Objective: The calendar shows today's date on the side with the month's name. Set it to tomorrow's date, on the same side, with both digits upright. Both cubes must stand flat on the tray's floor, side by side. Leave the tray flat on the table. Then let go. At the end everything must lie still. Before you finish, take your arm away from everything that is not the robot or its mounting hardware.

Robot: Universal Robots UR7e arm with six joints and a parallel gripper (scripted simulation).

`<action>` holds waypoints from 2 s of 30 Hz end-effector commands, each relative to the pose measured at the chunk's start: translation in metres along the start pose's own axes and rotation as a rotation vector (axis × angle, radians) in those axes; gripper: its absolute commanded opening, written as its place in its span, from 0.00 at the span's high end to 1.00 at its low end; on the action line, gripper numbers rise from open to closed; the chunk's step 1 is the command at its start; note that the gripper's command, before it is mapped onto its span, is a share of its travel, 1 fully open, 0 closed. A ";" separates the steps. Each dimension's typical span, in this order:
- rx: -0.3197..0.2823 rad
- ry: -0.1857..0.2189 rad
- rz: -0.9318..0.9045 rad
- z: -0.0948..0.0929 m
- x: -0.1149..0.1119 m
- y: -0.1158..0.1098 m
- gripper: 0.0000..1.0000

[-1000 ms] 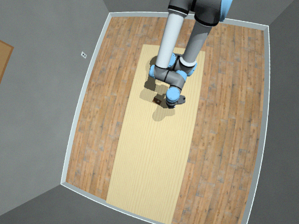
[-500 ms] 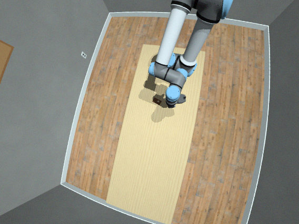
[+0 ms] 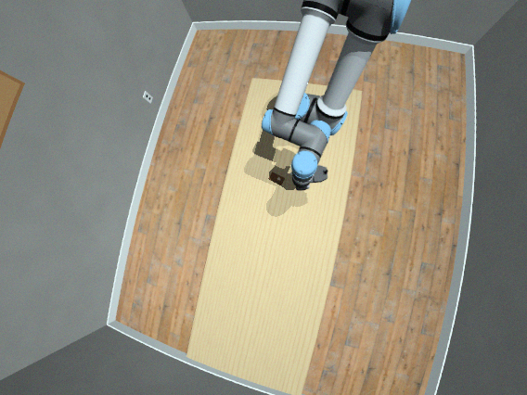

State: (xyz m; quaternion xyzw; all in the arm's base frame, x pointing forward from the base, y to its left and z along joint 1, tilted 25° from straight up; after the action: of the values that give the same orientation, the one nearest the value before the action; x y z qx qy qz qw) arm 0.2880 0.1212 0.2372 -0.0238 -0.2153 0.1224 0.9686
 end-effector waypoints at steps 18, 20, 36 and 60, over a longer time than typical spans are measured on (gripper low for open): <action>0.000 -0.001 -0.068 0.000 0.002 0.000 0.43; 0.000 -0.001 -0.084 0.000 0.003 -0.001 0.43; 0.000 -0.001 -0.267 0.000 0.008 -0.002 0.43; 0.001 0.000 -0.807 0.000 0.022 -0.012 0.43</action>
State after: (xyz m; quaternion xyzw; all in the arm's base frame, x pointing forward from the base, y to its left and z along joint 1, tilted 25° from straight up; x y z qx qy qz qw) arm 0.3060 0.1164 0.2458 0.0518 -0.2109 -0.1971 0.9560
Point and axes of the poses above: the point where the finger pads meet when closed, its own z axis back along the fingers, its own x axis across the jaws, y = z × x, the point moved 7 cm from there along z, back along the fingers, and after that the axes turned 4 degrees about -z, right-handed, at the moved point
